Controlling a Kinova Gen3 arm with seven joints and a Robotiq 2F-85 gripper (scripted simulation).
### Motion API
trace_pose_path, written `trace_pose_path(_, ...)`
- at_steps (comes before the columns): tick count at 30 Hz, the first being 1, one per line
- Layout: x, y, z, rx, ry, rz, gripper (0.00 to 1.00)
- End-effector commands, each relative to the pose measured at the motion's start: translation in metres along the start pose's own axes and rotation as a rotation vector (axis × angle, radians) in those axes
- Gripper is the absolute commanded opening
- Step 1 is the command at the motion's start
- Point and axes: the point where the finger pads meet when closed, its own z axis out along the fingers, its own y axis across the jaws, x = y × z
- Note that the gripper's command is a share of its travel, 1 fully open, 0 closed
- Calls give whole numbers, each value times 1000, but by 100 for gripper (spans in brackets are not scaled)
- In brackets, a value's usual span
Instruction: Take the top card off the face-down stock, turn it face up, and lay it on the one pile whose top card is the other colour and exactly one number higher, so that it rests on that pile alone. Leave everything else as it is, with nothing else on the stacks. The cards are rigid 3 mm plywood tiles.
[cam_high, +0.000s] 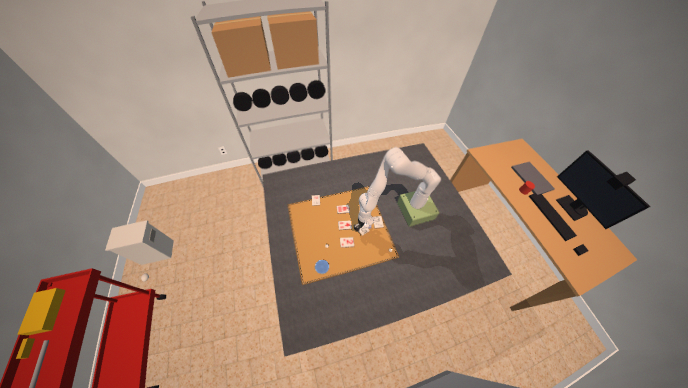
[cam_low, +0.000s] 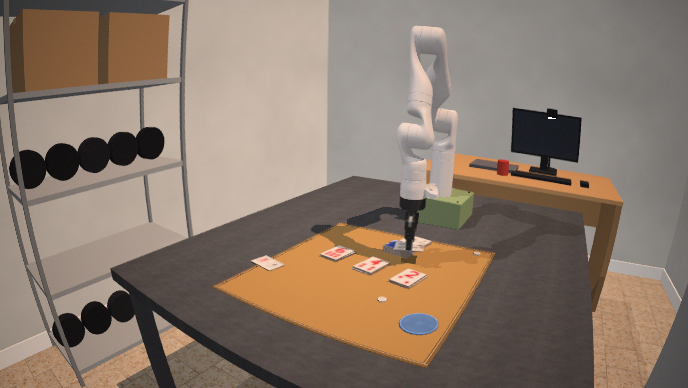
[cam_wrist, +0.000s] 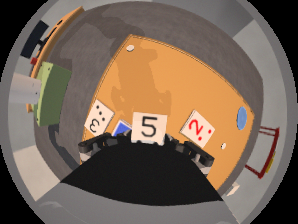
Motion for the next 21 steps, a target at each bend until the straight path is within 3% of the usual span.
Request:
trace_pose_path(1,-15,0,-1,-4,2,-14,72)
trace_pose_path(21,-71,3,-2,-4,2,-321,72)
